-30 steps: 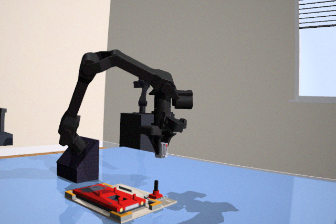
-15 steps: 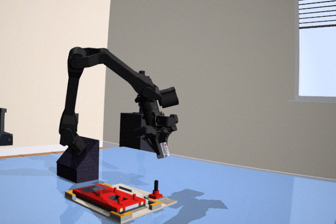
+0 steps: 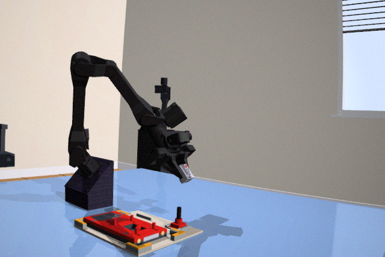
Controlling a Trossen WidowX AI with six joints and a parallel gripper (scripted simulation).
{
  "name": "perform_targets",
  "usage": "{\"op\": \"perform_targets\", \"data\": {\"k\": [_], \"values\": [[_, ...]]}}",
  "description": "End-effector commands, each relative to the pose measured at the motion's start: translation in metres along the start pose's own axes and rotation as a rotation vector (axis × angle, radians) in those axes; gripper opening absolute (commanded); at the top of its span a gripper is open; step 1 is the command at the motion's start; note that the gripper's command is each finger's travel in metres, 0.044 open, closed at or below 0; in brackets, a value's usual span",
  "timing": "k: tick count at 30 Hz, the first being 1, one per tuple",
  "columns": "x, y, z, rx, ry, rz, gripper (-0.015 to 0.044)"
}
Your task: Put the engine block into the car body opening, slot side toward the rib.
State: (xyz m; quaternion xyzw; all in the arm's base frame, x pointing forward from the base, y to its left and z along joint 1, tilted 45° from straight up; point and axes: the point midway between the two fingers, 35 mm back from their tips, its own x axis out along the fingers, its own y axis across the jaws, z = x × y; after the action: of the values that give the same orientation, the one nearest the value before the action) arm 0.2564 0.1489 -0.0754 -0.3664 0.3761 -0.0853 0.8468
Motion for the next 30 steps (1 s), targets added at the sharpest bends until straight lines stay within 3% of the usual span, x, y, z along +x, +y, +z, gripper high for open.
{"op": "perform_targets", "data": {"k": [1,30], "values": [[0.005,0.001,-0.006,-0.006,-0.015,-0.009,0.0],[0.036,-0.001,-0.033,-0.007,-0.015,-0.011,0.0]]}}
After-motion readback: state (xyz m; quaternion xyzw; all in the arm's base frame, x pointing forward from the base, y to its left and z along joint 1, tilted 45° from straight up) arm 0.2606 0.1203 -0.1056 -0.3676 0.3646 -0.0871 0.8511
